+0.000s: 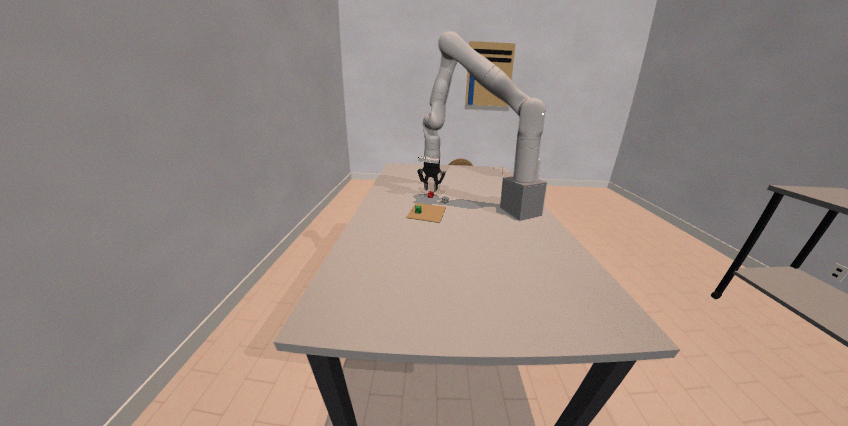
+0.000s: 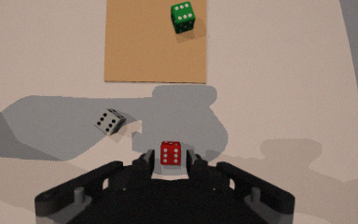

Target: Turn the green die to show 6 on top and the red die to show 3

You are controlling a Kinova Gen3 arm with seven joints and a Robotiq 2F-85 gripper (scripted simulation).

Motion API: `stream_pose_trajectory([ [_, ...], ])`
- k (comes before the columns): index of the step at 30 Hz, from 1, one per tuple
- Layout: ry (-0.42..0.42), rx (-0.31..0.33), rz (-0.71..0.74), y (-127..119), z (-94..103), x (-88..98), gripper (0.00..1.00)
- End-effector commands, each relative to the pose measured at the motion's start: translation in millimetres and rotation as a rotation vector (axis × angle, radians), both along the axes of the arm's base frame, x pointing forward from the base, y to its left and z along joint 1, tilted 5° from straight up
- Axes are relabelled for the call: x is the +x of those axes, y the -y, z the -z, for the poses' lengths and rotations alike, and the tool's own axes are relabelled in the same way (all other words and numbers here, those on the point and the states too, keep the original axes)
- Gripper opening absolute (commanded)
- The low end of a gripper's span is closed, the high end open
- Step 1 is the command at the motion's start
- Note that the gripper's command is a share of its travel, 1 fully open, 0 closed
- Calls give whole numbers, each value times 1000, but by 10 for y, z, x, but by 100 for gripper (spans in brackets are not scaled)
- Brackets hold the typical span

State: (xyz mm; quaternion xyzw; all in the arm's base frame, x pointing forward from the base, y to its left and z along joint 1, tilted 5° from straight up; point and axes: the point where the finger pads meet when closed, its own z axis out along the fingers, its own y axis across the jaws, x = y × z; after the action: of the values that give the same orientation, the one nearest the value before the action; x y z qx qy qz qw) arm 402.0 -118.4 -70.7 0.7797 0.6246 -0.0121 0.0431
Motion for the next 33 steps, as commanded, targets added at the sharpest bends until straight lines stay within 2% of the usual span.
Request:
stream_pose_trajectory([
  [1,2,0,0,1,-6,6,41],
  [12,2,0,0,3,21,7,41],
  [33,2,0,0,26,298,17,41],
])
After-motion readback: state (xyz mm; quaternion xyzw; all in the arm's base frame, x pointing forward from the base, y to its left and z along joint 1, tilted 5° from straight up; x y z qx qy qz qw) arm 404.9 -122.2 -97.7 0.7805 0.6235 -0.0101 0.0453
